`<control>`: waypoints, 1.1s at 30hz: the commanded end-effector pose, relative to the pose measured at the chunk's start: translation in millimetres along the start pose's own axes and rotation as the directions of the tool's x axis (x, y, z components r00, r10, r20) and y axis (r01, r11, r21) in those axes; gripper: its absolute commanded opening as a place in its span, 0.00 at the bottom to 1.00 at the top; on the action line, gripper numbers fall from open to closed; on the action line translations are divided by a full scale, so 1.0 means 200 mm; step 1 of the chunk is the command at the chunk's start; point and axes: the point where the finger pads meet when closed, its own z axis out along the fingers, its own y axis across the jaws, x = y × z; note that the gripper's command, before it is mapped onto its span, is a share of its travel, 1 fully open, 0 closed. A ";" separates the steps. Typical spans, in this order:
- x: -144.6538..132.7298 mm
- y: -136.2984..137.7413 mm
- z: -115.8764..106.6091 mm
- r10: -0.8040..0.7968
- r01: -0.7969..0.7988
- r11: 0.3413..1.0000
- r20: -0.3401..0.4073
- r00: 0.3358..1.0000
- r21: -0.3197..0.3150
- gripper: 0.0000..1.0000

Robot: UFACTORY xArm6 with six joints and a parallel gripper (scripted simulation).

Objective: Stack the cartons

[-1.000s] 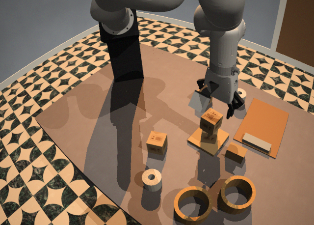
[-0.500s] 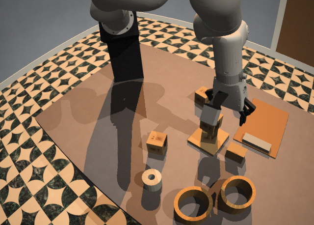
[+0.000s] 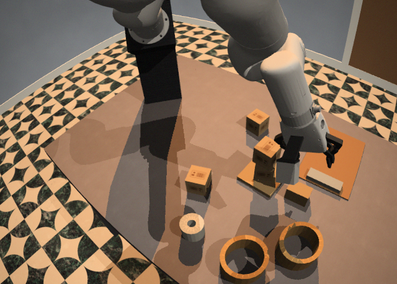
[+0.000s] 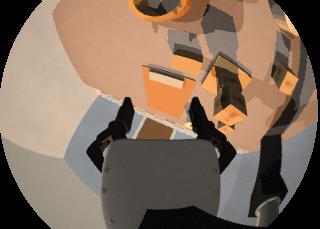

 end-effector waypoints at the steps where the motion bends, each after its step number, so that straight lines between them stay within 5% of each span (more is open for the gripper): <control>1: 0.01 -0.02 0.01 0.001 -0.002 0.999 0.014 1.000 0.038 1.00; 21: 0.02 -0.09 -0.01 -0.066 0.060 0.994 0.056 0.996 0.095 1.00; 28: 0.00 -0.18 -0.12 -0.300 0.267 0.939 0.137 0.944 0.218 1.00; 33: -0.05 -0.11 -0.25 -0.504 0.456 0.852 0.165 0.848 0.257 1.00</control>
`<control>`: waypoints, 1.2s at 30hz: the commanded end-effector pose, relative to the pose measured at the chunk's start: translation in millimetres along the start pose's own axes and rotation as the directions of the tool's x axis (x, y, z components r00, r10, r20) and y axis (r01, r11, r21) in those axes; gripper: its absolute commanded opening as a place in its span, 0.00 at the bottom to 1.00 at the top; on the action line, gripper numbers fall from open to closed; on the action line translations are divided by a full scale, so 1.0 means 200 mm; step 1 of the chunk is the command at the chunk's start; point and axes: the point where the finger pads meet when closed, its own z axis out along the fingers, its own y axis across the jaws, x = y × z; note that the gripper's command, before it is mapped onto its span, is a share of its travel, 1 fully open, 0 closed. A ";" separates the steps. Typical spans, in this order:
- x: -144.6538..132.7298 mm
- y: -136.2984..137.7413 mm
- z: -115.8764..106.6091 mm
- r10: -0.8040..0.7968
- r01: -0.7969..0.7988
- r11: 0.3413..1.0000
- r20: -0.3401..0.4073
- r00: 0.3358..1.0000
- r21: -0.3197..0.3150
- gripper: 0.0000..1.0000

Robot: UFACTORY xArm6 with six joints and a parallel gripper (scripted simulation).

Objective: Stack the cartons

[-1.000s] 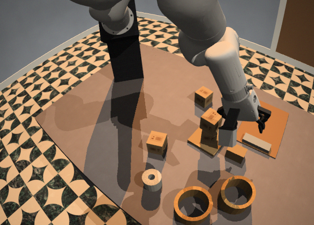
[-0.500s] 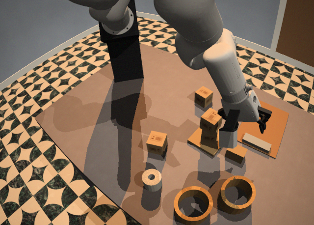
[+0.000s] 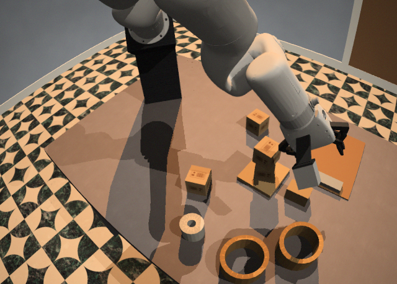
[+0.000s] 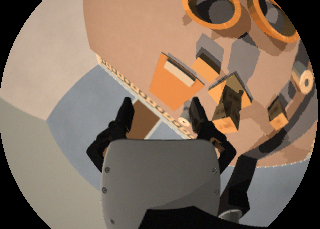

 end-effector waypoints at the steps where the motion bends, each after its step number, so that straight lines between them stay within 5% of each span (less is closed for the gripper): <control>1: -0.09 0.03 -0.14 -0.244 0.238 0.969 0.117 0.963 0.067 1.00; 14: -0.23 0.30 -0.31 -0.569 0.579 0.815 0.228 0.790 0.030 1.00; 36: -0.23 0.31 -0.32 -0.578 0.589 0.808 0.231 0.783 0.027 1.00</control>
